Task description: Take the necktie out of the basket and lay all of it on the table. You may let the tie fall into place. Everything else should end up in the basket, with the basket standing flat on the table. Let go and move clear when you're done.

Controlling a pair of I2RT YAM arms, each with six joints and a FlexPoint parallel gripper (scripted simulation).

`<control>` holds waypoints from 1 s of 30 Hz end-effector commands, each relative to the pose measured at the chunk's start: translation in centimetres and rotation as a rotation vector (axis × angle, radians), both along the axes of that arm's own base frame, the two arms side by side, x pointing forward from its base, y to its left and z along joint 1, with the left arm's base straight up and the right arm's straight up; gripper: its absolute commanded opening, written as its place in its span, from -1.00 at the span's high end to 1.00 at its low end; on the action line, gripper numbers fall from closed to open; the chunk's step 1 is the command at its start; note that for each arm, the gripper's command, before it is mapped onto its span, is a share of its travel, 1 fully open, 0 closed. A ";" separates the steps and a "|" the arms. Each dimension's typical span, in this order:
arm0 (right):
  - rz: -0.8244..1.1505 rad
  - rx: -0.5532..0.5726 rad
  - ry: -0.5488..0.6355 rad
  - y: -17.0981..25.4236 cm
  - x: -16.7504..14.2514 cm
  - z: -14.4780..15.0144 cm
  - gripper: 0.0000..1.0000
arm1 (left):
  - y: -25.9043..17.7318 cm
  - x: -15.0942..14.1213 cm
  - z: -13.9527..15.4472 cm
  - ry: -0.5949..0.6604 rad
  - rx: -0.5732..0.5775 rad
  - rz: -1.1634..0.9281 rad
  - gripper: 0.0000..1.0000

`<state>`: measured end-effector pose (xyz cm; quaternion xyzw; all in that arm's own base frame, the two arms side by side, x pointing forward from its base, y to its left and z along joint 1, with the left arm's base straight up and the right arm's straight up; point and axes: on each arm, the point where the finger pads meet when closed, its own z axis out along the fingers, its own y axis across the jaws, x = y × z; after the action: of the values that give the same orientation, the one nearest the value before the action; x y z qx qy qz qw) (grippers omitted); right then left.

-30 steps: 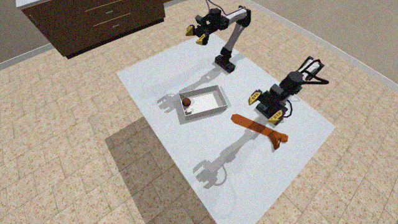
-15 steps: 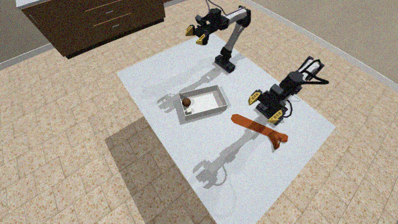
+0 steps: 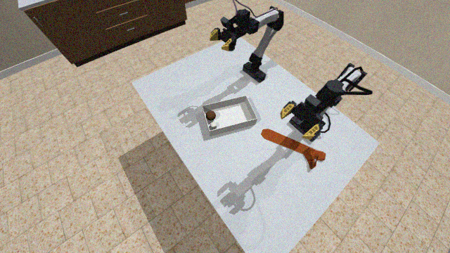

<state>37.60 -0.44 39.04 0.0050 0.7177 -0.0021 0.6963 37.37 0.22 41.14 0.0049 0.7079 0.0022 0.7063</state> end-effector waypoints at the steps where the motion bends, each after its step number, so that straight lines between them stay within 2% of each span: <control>1: 0.000 0.000 0.000 0.0 0.0 0.0 -1.00 | -0.2 -0.1 1.7 -0.003 0.009 0.000 -1.00; 18: 0.000 0.000 0.000 0.0 0.0 0.0 -1.00 | -0.2 -0.1 6.5 -0.003 0.009 0.000 -1.00; 30: 0.000 0.000 0.000 0.0 0.0 0.0 -1.00 | -0.2 -0.1 8.7 -0.002 0.009 0.000 -1.00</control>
<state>37.60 -0.44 39.04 0.0050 0.7177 -0.0021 0.6963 37.37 0.22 49.63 0.0051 0.6971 0.0025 0.7169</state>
